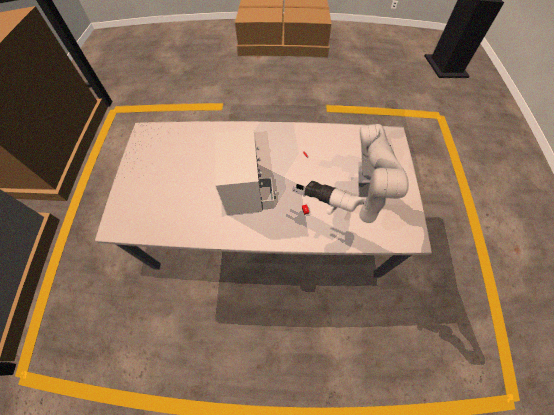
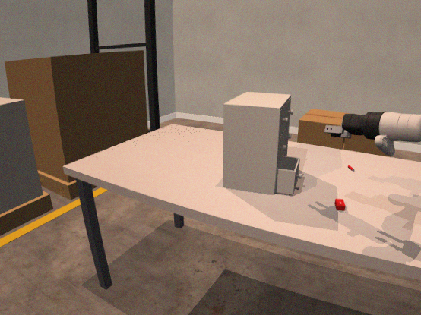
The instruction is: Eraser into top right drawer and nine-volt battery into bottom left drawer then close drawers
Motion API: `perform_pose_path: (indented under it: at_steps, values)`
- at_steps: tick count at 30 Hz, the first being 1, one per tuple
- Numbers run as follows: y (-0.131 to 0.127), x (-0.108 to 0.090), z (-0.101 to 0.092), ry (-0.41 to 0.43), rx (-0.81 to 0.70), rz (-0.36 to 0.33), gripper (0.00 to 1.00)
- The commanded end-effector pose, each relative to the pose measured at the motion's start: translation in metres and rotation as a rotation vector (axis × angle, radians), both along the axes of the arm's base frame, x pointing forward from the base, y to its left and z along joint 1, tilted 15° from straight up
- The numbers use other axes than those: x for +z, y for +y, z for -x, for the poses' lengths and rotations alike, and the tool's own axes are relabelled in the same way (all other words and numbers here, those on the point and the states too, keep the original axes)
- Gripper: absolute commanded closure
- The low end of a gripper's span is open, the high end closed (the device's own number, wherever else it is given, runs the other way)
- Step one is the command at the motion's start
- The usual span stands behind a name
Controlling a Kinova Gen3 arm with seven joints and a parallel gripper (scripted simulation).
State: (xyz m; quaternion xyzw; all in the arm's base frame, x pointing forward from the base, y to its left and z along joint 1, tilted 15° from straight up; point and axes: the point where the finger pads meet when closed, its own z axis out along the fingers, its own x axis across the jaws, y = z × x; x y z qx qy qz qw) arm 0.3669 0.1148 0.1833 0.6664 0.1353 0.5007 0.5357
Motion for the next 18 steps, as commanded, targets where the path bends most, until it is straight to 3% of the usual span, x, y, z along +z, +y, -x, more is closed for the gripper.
perform_pose_path:
  at_steps: [1, 12, 14, 18]
  values:
    - [-0.014, 0.006, 0.007, -0.034, -0.079, -0.117, 0.33]
    - [-0.054, -0.009, 0.050, -0.132, -0.372, -0.514, 0.33]
    - [-0.054, -0.009, 0.050, -0.132, -0.372, -0.514, 0.33]
    - [-0.056, -0.023, 0.066, -0.157, -0.476, -0.671, 0.33]
